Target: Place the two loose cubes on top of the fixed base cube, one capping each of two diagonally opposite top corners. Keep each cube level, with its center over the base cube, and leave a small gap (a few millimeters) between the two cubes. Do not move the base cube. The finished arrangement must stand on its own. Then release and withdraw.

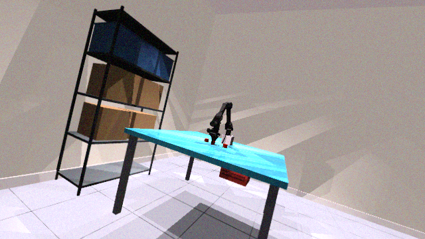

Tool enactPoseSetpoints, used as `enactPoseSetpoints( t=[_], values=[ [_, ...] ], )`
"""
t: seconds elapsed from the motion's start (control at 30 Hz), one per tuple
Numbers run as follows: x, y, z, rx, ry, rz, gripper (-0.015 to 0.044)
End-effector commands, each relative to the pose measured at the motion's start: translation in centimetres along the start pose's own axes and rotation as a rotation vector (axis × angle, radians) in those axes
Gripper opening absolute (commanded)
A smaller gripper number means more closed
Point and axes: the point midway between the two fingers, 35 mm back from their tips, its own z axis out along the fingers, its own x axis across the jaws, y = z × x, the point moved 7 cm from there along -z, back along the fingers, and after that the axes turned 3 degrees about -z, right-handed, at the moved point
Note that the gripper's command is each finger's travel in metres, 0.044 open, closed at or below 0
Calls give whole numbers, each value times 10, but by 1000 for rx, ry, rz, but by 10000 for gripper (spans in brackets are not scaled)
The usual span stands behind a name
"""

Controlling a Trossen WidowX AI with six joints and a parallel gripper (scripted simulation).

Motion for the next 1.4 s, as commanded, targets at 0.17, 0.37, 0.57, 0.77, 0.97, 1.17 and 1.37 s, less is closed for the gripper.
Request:
enactPoseSetpoints(
  t=[0.17,0.37,0.57,0.77,0.97,1.17,1.37],
  values=[
    [-1,-1,3,3,-2,-4,105],
    [0,0,-4,3,-2,-4,105],
    [3,0,-22,3,-1,-4,105],
    [4,1,-41,3,-1,-4,105],
    [4,1,-60,3,-1,-4,105],
    [3,1,-79,3,-1,-4,105],
    [1,0,-99,3,-1,-4,105]
  ],
)
